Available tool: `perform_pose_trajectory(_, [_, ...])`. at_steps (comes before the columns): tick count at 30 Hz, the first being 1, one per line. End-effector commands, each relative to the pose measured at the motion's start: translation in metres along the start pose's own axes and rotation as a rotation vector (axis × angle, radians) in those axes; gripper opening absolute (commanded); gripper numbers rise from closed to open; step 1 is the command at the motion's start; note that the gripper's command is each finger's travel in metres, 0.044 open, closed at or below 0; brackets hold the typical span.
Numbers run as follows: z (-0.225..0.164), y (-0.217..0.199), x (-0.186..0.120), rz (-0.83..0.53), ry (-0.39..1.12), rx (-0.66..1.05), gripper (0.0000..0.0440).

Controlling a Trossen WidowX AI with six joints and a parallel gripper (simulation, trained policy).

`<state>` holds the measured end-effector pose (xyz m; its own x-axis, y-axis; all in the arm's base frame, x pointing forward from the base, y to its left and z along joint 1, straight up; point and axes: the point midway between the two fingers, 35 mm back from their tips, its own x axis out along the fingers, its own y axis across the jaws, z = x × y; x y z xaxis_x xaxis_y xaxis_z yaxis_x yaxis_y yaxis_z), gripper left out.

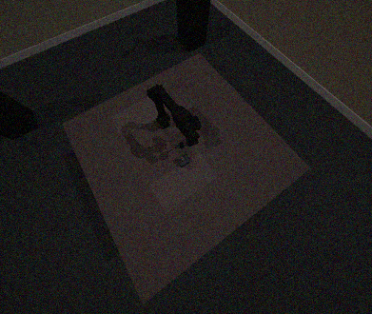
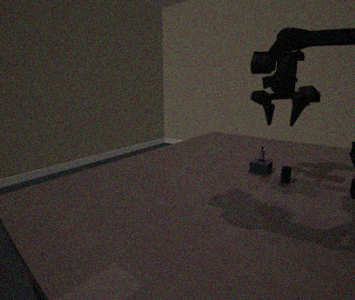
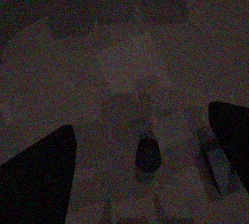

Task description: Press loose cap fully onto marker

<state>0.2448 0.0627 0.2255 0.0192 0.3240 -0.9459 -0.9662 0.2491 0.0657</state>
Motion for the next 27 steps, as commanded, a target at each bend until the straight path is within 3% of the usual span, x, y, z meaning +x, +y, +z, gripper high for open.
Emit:
perform_pose_trajectory(1, [-0.011,-0.008,0.005,0.015,0.037,0.001,0.0317])
perform_pose_trajectory(27, [-0.061,-0.020,0.034,0.126,0.222,-0.007,0.0315])
